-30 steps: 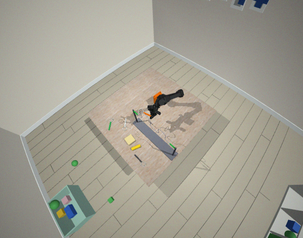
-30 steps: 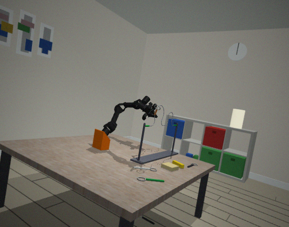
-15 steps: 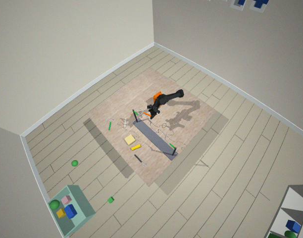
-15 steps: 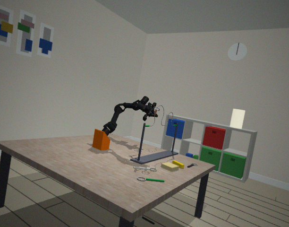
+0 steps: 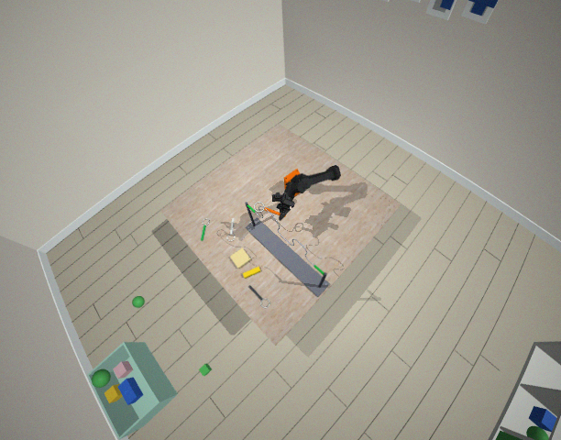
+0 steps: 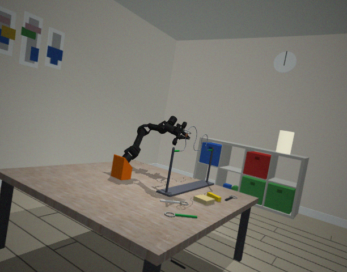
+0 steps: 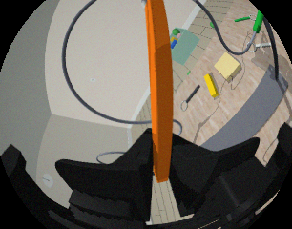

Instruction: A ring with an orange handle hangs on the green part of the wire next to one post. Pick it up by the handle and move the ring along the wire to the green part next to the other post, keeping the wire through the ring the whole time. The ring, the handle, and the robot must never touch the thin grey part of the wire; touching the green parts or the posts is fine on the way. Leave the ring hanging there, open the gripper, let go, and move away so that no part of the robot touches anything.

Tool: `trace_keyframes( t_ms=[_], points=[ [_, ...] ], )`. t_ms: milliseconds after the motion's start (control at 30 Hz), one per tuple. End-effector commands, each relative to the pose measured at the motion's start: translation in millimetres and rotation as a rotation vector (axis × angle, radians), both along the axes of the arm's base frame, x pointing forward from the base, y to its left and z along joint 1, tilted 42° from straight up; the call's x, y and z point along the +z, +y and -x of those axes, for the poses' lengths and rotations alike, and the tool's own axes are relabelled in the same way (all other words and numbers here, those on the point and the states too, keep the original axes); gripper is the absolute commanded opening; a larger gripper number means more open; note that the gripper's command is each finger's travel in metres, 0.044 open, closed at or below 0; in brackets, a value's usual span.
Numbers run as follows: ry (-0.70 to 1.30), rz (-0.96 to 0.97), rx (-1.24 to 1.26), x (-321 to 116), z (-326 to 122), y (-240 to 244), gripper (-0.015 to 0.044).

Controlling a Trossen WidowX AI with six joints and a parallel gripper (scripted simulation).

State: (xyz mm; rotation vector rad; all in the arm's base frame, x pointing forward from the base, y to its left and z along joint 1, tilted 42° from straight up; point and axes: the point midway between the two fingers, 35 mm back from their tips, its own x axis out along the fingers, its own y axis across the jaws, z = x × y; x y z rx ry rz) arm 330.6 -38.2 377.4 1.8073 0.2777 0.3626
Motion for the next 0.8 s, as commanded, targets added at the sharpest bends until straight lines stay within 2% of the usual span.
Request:
trace_keyframes(
  t_ms=[0, 767],
  points=[
    [0.0, -0.053, 0.007, -1.6, 0.2, -0.2, -0.015],
    [-0.035, -0.33, 0.027, 5.7, 1.3, -4.6, -0.015]
  ],
)
